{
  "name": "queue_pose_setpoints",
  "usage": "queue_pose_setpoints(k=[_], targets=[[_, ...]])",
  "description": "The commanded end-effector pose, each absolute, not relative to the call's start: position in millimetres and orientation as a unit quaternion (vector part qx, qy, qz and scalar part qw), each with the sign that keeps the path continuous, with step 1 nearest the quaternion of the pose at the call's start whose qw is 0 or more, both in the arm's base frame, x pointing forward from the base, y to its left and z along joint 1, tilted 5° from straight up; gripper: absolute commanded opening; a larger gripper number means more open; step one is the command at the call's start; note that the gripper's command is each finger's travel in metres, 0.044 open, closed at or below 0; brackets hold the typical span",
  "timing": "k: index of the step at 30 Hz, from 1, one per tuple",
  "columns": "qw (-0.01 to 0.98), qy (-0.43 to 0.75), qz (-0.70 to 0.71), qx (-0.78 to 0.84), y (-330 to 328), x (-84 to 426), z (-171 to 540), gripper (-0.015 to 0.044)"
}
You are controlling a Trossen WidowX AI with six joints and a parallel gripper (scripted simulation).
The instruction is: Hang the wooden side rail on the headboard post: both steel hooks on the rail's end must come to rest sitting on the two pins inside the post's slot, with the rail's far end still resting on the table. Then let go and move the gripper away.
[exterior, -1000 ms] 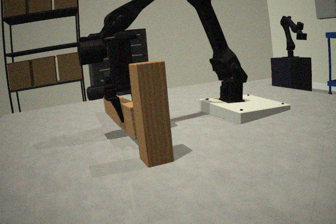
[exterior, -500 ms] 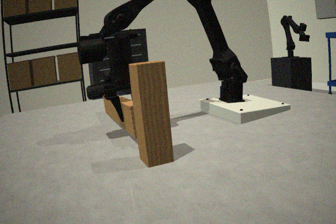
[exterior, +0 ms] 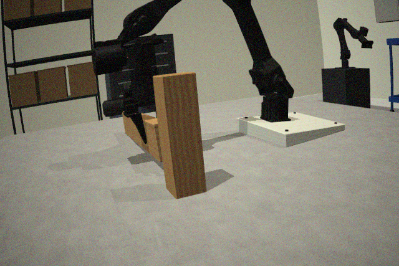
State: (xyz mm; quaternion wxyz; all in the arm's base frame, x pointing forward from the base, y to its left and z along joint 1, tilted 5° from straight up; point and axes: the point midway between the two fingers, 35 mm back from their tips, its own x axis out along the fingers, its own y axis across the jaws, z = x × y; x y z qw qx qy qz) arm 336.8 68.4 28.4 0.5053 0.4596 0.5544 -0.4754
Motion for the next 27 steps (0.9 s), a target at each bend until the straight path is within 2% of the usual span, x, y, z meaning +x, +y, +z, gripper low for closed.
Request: queue_pose_setpoints(k=[1, 27], targets=[[0.508, 0.548, -0.473, 0.466, 68.3, 339.1, 35.2, 0.0000], [0.508, 0.548, -0.473, 0.466, 70.1, 340.6, 35.2, 0.0000]])
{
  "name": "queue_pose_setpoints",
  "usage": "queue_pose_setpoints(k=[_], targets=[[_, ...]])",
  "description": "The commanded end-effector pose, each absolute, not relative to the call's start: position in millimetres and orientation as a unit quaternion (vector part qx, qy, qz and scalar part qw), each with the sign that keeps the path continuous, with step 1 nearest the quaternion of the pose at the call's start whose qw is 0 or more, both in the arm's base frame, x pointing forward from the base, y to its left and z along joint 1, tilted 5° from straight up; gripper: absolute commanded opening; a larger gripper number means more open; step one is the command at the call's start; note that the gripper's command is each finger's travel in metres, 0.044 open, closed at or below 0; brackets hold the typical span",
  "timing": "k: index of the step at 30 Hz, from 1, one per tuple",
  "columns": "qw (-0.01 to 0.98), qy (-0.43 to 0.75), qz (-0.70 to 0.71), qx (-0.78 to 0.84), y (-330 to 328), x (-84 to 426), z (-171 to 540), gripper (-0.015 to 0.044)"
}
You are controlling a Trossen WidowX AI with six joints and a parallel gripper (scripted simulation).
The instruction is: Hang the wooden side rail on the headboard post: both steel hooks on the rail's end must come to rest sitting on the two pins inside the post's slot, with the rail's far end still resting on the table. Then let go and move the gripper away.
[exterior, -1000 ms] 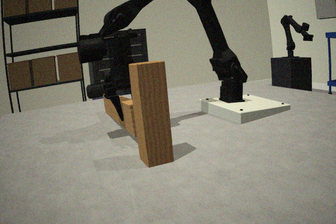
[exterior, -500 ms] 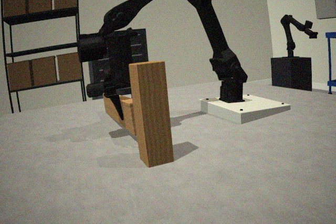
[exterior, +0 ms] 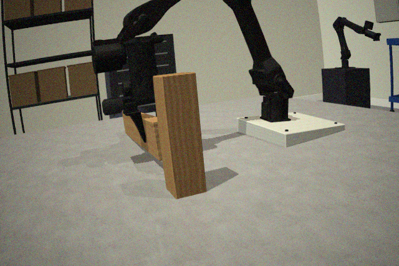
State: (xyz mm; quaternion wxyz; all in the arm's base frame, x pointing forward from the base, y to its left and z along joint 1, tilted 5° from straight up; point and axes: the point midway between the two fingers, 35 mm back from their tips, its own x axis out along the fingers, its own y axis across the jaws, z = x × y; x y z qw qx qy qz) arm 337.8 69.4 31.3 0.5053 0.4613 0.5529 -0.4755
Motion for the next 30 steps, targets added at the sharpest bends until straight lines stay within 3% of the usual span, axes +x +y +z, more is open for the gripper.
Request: queue_pose_setpoints(k=[1, 30], targets=[[0.508, 0.548, -0.473, 0.466, 70.3, 340.7, 35.1, 0.0000], [0.508, 0.548, -0.473, 0.466, 73.6, 340.0, 32.0, 0.0000]])
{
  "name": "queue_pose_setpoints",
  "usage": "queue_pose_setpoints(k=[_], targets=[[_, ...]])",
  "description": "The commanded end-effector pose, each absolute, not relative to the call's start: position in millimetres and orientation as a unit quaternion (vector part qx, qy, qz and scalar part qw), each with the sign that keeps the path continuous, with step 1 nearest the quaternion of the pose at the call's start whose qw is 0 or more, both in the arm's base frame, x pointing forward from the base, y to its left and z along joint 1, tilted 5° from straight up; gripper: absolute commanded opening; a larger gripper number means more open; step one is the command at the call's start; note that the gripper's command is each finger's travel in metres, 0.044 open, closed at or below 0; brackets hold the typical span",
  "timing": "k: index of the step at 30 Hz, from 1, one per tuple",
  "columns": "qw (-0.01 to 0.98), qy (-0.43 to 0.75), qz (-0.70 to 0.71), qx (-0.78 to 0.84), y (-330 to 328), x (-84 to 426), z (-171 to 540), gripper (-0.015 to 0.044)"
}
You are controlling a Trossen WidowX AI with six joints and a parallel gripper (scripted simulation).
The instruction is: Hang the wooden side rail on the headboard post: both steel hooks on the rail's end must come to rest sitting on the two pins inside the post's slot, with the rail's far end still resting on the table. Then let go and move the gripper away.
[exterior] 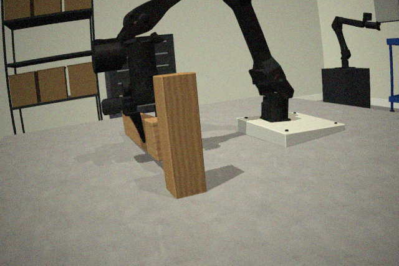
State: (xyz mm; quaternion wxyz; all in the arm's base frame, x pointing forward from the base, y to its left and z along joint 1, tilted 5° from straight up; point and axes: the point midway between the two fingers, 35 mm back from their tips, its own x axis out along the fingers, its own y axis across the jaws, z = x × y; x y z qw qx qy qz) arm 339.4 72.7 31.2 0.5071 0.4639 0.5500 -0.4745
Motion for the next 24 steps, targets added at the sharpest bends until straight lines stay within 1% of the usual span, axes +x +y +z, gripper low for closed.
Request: queue_pose_setpoints(k=[1, 24], targets=[[0.508, 0.548, -0.473, 0.466, 73.7, 339.9, 31.9, 0.0000], [0.508, 0.548, -0.473, 0.466, 76.2, 339.6, 33.1, 0.0000]])
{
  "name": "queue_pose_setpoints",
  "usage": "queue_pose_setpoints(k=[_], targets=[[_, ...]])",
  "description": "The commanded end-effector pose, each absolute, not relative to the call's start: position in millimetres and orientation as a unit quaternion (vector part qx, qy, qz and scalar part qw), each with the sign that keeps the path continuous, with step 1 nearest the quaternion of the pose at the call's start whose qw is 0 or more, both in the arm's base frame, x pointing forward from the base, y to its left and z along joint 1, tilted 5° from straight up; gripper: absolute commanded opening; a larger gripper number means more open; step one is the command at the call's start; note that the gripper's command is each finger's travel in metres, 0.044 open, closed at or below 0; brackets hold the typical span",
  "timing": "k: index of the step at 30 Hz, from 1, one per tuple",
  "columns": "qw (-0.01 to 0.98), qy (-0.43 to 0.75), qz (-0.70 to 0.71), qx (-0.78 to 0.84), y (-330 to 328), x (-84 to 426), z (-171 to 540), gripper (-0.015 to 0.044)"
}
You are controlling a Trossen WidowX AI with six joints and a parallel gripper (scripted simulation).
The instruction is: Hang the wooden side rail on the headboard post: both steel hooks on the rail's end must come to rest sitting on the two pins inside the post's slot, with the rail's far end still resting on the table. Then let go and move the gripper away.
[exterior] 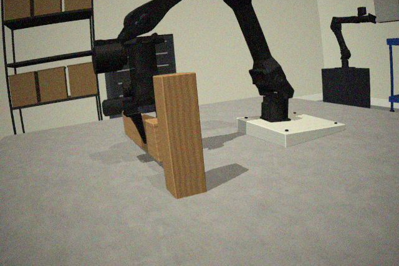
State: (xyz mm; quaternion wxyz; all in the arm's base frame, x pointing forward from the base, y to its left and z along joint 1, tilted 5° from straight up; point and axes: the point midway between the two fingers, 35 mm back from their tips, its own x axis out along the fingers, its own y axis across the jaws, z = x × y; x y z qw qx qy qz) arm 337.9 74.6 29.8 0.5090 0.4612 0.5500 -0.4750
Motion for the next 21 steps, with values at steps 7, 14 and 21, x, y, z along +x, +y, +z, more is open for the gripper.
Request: queue_pose_setpoints(k=[7, 14, 21], targets=[[0.508, 0.548, -0.473, 0.466, 77.1, 340.3, 33.4, 0.0000], [0.508, 0.548, -0.473, 0.466, 77.9, 339.5, 32.7, 0.0000], [0.508, 0.548, -0.473, 0.466, 78.6, 338.5, 31.9, 0.0000]])
